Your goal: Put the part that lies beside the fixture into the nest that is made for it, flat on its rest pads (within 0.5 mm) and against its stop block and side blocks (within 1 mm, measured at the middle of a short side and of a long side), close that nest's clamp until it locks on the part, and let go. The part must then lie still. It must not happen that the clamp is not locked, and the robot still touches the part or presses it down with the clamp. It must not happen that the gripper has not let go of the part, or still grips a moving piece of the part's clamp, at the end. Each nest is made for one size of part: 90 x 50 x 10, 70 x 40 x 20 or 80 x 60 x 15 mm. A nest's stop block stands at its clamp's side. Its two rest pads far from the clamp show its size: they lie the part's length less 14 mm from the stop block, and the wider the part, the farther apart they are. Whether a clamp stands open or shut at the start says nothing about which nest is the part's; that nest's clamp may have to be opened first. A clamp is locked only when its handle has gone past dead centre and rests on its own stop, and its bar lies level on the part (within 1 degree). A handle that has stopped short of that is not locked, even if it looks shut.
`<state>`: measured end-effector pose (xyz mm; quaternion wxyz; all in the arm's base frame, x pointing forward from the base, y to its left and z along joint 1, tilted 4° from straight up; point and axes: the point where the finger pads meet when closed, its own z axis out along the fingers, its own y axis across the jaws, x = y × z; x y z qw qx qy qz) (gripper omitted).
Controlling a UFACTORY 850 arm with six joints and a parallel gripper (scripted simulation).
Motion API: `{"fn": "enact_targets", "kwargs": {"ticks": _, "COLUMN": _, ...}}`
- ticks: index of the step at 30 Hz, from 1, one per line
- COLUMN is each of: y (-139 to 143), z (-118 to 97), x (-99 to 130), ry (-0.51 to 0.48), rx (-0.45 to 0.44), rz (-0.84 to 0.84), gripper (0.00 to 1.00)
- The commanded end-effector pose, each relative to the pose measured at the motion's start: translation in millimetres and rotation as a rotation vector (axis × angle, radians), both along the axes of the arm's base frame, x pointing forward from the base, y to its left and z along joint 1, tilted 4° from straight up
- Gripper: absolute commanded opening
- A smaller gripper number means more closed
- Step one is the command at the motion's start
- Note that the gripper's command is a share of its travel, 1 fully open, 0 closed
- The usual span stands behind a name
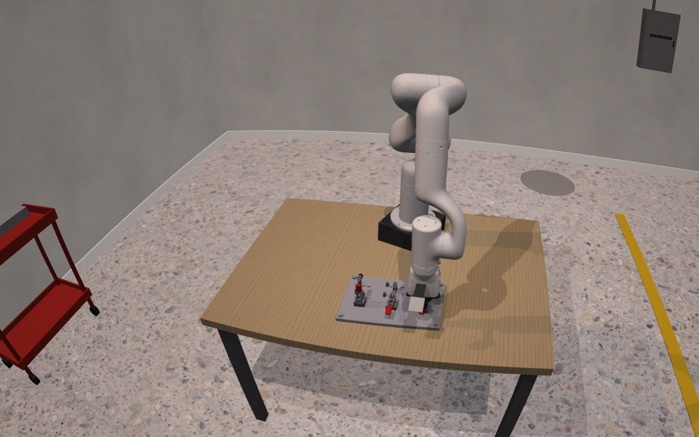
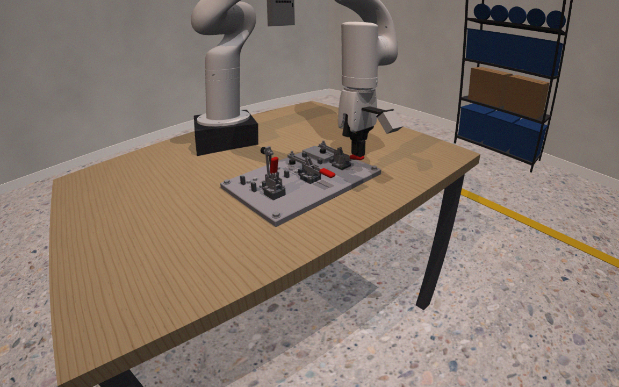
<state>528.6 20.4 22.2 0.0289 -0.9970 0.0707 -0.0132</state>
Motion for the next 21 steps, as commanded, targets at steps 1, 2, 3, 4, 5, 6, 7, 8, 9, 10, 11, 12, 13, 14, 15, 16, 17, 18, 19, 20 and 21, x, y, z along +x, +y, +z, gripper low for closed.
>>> {"fn": "enact_targets", "kwargs": {"ticks": 1, "y": 0.0, "z": 0.7, "x": 0.9, "ry": -0.002, "rx": 0.000, "rz": 0.000, "gripper": 0.00}}
{"fn": "enact_targets", "kwargs": {"ticks": 2, "y": 0.0, "z": 0.5, "x": 0.9, "ry": -0.002, "rx": 0.000, "rz": 0.000, "gripper": 0.00}}
{"fn": "enact_targets", "kwargs": {"ticks": 3, "y": 0.0, "z": 0.3, "x": 0.9, "ry": -0.002, "rx": 0.000, "rz": 0.000, "gripper": 0.00}}
{"fn": "enact_targets", "kwargs": {"ticks": 4, "y": 0.0, "z": -0.1, "x": 0.9, "ry": -0.002, "rx": 0.000, "rz": 0.000, "gripper": 0.00}}
{"fn": "enact_targets", "kwargs": {"ticks": 5, "y": 0.1, "z": -0.5, "x": 0.9, "ry": -0.002, "rx": 0.000, "rz": 0.000, "gripper": 0.00}}
{"fn": "enact_targets", "kwargs": {"ticks": 6, "y": 0.1, "z": -0.9, "x": 0.9, "ry": -0.002, "rx": 0.000, "rz": 0.000, "gripper": 0.00}}
{"fn": "enact_targets", "kwargs": {"ticks": 7, "y": 0.1, "z": -1.1, "x": 0.9, "ry": -0.002, "rx": 0.000, "rz": 0.000, "gripper": 0.00}}
{"fn": "enact_targets", "kwargs": {"ticks": 8, "y": 0.1, "z": -1.3, "x": 0.9, "ry": -0.002, "rx": 0.000, "rz": 0.000, "gripper": 0.00}}
{"fn": "enact_targets", "kwargs": {"ticks": 9, "y": 0.1, "z": -1.3, "x": 0.9, "ry": -0.002, "rx": 0.000, "rz": 0.000, "gripper": 0.00}}
{"fn": "enact_targets", "kwargs": {"ticks": 10, "y": 0.1, "z": -1.3, "x": 0.9, "ry": -0.002, "rx": 0.000, "rz": 0.000, "gripper": 0.00}}
{"fn": "enact_targets", "kwargs": {"ticks": 11, "y": 0.1, "z": -1.3, "x": 0.9, "ry": -0.002, "rx": 0.000, "rz": 0.000, "gripper": 0.00}}
{"fn": "enact_targets", "kwargs": {"ticks": 12, "y": 0.1, "z": -1.3, "x": 0.9, "ry": -0.002, "rx": 0.000, "rz": 0.000, "gripper": 0.00}}
{"fn": "enact_targets", "kwargs": {"ticks": 13, "y": 0.1, "z": -1.3, "x": 0.9, "ry": -0.002, "rx": 0.000, "rz": 0.000, "gripper": 0.00}}
{"fn": "enact_targets", "kwargs": {"ticks": 14, "y": 0.1, "z": -1.3, "x": 0.9, "ry": -0.002, "rx": 0.000, "rz": 0.000, "gripper": 0.00}}
{"fn": "enact_targets", "kwargs": {"ticks": 15, "y": 0.1, "z": -1.3, "x": 0.9, "ry": -0.002, "rx": 0.000, "rz": 0.000, "gripper": 0.00}}
{"fn": "enact_targets", "kwargs": {"ticks": 16, "y": 0.1, "z": -1.3, "x": 0.9, "ry": -0.002, "rx": 0.000, "rz": 0.000, "gripper": 0.00}}
{"fn": "enact_targets", "kwargs": {"ticks": 17, "y": 0.1, "z": -1.3, "x": 0.9, "ry": -0.002, "rx": 0.000, "rz": 0.000, "gripper": 0.00}}
{"fn": "enact_targets", "kwargs": {"ticks": 18, "y": 0.1, "z": -1.3, "x": 0.9, "ry": -0.002, "rx": 0.000, "rz": 0.000, "gripper": 0.00}}
{"fn": "enact_targets", "kwargs": {"ticks": 19, "y": 0.1, "z": -1.3, "x": 0.9, "ry": -0.002, "rx": 0.000, "rz": 0.000, "gripper": 0.00}}
{"fn": "enact_targets", "kwargs": {"ticks": 20, "y": 0.1, "z": -1.3, "x": 0.9, "ry": -0.002, "rx": 0.000, "rz": 0.000, "gripper": 0.00}}
{"fn": "enact_targets", "kwargs": {"ticks": 21, "y": 0.1, "z": -1.3, "x": 0.9, "ry": -0.002, "rx": 0.000, "rz": 0.000, "gripper": 0.00}}
